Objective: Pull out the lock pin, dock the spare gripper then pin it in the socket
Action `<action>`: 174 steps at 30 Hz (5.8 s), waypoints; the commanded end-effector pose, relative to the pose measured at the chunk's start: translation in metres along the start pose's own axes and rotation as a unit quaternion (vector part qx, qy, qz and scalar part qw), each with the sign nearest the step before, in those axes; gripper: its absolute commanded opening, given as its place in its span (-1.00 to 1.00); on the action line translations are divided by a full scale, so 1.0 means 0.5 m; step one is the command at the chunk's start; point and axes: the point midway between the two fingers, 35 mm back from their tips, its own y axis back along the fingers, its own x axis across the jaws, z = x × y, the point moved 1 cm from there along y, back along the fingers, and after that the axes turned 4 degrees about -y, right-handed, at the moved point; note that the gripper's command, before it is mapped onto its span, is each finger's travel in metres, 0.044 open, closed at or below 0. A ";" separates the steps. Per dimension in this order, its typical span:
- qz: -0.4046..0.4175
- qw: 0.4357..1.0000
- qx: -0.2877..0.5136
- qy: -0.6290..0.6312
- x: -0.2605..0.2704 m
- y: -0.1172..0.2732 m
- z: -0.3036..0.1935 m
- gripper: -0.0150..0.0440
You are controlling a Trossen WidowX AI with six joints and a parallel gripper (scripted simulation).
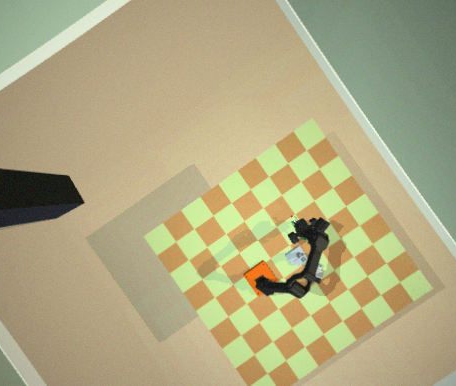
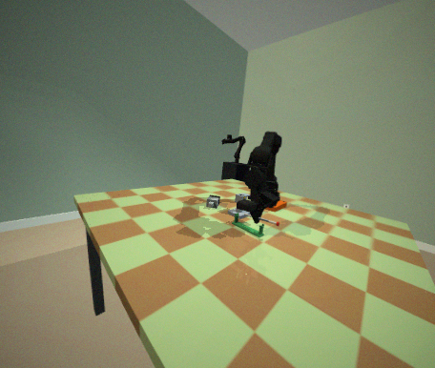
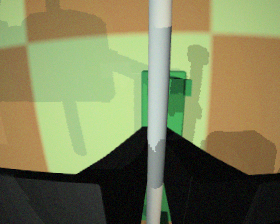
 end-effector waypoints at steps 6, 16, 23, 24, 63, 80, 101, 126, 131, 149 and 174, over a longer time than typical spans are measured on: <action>0.001 1.000 0.001 0.000 0.002 0.008 0.000 -0.49; 0.001 1.000 0.002 0.000 -0.007 0.021 -0.033 -0.49; 0.001 1.000 0.002 0.000 -0.015 0.038 -0.076 -0.49; 0.001 1.000 0.003 0.000 -0.016 0.040 -0.082 -0.49; -0.008 1.000 0.002 0.001 -0.020 -0.032 -0.118 -0.49; -0.008 1.000 0.002 0.001 -0.020 -0.032 -0.118 -0.49; -0.008 1.000 0.002 0.001 -0.020 -0.032 -0.118 -0.49; -0.008 1.000 0.002 0.001 -0.020 -0.032 -0.118 -0.49; -0.008 1.000 0.002 0.001 -0.020 -0.032 -0.118 -0.49; -0.011 1.000 0.001 -0.001 -0.022 -0.024 -0.116 -0.14; 0.001 1.000 0.005 -0.002 -0.008 0.061 -0.111 1.00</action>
